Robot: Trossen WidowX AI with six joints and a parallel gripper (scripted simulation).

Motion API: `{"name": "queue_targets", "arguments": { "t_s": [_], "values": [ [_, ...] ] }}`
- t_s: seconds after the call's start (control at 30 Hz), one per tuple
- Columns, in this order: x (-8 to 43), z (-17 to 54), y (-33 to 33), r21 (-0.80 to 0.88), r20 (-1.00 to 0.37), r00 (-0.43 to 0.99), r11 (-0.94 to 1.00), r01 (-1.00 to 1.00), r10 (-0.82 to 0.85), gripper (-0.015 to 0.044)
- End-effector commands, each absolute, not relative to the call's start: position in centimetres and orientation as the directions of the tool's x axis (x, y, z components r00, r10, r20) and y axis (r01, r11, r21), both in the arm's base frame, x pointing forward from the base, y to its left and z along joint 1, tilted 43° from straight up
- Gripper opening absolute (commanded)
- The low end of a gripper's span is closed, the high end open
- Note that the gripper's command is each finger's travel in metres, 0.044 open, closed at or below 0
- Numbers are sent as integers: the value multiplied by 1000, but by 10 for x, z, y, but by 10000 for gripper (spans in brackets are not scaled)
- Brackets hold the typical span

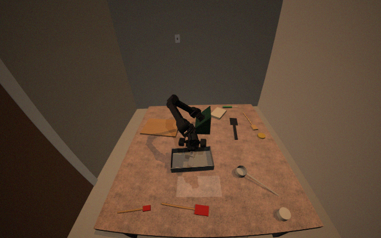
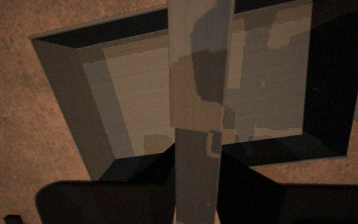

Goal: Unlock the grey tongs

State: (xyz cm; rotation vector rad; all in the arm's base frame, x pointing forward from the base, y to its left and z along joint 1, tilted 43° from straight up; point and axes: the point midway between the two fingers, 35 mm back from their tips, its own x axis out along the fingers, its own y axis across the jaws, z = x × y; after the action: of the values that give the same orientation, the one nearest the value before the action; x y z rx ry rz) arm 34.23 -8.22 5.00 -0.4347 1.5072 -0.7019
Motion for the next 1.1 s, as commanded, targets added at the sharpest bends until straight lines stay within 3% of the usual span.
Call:
{"name": "queue_targets", "arguments": {
  "t_s": [0.0, 0.53, 1.07],
  "values": [
    [345, 51, -82, -680, -732, -69, 717, 153, -678, -150],
    [332, 101, -129, -660, -751, -70, 751, 25, -657, -150],
    [280, 187, -199, -641, -746, -64, 741, -200, -663, -150]
  ]
}}
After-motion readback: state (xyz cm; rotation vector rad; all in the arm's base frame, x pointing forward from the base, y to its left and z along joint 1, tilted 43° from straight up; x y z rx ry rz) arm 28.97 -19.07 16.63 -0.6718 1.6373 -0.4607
